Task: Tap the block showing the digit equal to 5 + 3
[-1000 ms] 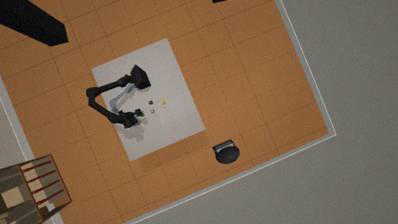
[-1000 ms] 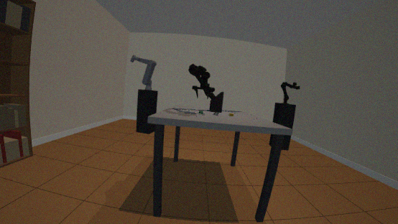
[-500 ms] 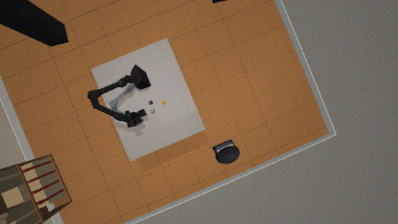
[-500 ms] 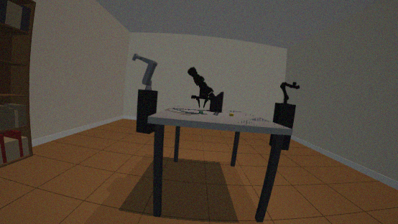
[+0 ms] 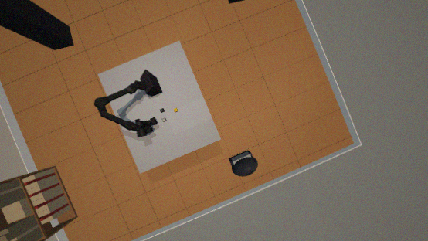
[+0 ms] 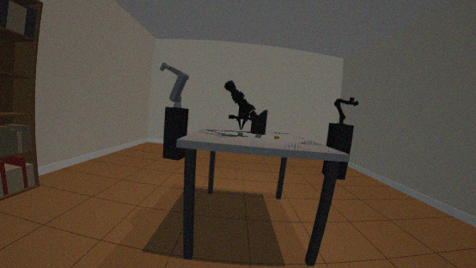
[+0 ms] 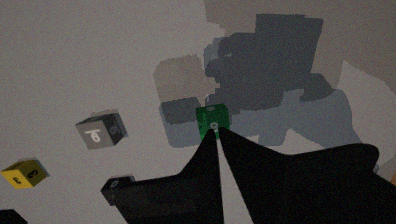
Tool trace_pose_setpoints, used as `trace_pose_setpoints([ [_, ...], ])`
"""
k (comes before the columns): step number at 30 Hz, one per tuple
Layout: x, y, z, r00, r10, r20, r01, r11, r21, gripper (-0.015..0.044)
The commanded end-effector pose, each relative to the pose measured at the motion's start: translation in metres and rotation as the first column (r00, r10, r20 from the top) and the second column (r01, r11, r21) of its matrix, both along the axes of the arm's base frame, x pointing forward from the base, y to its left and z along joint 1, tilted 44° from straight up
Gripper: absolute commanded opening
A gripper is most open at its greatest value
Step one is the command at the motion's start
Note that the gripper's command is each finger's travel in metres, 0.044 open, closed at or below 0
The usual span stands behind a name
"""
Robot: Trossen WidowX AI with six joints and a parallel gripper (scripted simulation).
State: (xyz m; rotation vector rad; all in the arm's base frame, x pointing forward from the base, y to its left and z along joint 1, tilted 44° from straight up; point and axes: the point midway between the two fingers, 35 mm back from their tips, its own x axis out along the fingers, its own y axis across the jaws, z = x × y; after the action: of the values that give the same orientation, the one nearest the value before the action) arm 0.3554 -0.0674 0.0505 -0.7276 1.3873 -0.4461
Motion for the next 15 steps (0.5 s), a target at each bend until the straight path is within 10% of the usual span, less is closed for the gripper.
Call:
trace_pose_setpoints([
  [1, -0.001, -0.005, -0.006, 1.0, -0.001, -0.008, 0.001, 1.0, -0.002, 0.002],
  [15, 0.002, -0.018, -0.019, 1.0, -0.001, -0.008, 0.001, 1.0, -0.004, 0.002],
])
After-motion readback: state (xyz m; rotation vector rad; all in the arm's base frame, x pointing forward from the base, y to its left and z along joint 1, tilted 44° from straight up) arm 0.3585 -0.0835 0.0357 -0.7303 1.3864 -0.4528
